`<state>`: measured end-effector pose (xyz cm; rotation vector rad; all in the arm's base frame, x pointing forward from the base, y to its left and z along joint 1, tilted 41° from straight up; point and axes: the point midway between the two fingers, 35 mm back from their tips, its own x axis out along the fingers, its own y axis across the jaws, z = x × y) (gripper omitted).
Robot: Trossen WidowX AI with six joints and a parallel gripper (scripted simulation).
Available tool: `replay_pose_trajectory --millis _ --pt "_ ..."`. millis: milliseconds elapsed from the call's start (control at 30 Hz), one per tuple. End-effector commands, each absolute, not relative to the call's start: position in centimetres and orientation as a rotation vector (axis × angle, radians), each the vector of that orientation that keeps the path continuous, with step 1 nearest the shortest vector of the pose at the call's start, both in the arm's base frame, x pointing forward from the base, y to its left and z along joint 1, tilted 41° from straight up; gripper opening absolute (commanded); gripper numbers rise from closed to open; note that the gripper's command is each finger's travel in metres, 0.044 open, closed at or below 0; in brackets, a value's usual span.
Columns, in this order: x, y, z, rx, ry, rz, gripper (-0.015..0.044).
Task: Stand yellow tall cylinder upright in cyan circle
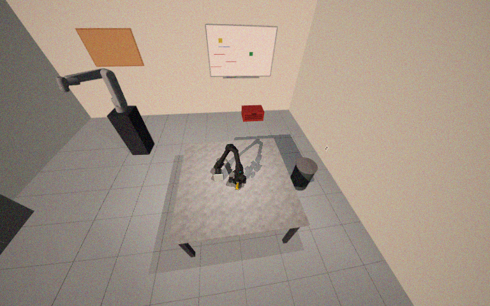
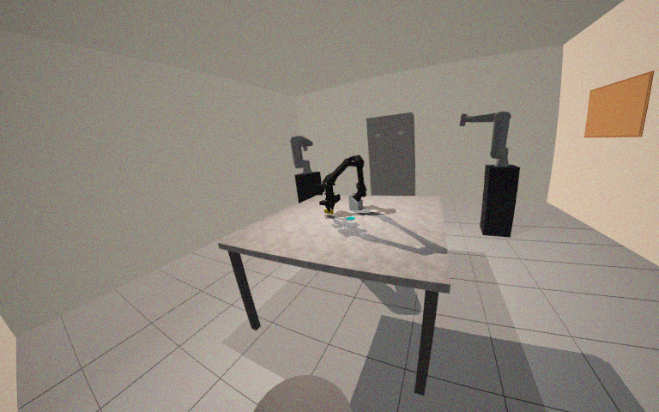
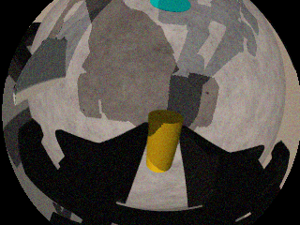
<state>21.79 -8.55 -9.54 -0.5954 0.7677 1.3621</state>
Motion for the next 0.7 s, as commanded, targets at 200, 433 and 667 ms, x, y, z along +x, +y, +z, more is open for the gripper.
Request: replay_pose_trajectory --millis 200,433,667 --pt "21.9 -9.8 -8.2 -0.597 0.769 1.369 0.0105" --pt "21.9 -10.6 -7.3 -0.599 0.768 1.375 0.0105" --pt "21.8 -11.3 -6.3 -0.6 0.768 1.381 0.0105"
